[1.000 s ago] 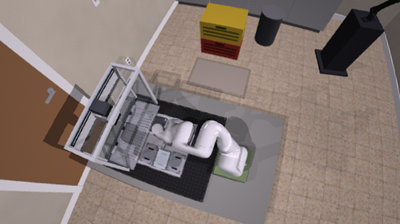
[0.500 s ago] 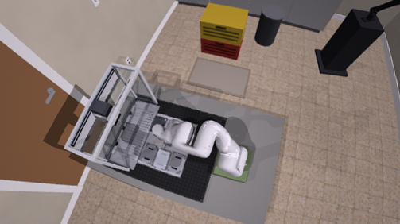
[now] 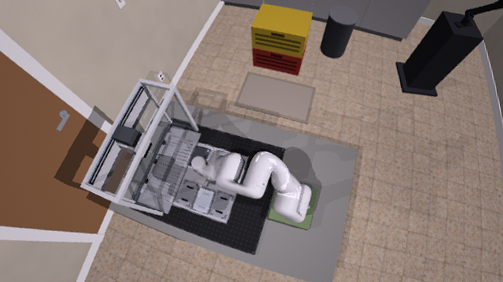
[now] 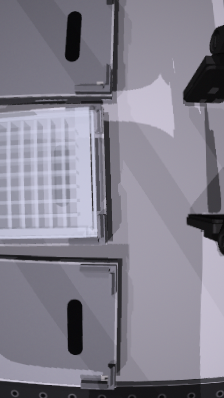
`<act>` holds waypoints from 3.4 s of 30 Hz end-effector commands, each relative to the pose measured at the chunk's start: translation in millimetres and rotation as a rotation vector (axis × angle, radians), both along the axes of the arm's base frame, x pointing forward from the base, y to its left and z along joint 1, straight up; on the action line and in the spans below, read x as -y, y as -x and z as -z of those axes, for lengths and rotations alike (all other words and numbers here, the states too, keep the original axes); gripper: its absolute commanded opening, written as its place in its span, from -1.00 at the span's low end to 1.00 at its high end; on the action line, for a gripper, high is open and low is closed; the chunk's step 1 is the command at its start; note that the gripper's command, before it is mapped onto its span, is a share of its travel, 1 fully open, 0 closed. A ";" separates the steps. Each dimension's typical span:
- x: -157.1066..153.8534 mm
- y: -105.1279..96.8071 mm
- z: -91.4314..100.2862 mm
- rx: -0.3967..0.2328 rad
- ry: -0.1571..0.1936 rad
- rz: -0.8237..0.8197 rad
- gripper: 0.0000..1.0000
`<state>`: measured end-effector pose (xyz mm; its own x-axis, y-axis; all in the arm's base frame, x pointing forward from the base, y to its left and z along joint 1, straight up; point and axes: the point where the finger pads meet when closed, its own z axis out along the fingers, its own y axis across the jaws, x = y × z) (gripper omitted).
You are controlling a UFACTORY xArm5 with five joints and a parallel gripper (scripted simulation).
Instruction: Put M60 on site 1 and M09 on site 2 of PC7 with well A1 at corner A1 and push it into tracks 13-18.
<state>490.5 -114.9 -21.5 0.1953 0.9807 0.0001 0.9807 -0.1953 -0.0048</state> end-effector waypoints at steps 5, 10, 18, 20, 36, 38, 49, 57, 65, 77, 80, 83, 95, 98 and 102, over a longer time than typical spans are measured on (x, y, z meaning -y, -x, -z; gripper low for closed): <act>3.8 -0.8 -1.4 0.004 -0.002 0.000 1.00; 5.8 -0.4 -1.4 0.004 -0.002 0.000 1.00; 9.2 0.3 -1.4 0.004 -0.002 0.000 1.00; 10.2 0.5 -1.4 0.004 -0.002 0.000 1.00; 17.1 1.9 -1.4 0.004 -0.001 0.000 1.00; 18.1 2.1 -1.4 0.004 -0.001 0.000 1.00; 22.5 3.0 -1.4 0.004 -0.001 0.000 1.00; 26.5 3.7 -1.4 0.004 -0.001 0.000 1.00; 29.4 4.3 -1.4 0.004 -0.001 0.000 1.00; 35.3 5.5 -1.4 0.004 -0.001 0.000 1.00; 35.8 5.6 -1.4 0.004 -0.001 0.000 1.00; 36.9 5.8 -1.4 0.004 -0.001 0.000 1.00; 36.9 5.8 -1.4 0.004 -0.001 0.000 1.00; 36.9 5.8 -1.4 0.004 -0.001 0.000 1.00; 34.9 5.4 -1.4 0.004 -0.001 0.000 1.00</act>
<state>483.3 -151.0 -21.6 0.1961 0.9806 0.0005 0.9806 -0.1961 -0.0050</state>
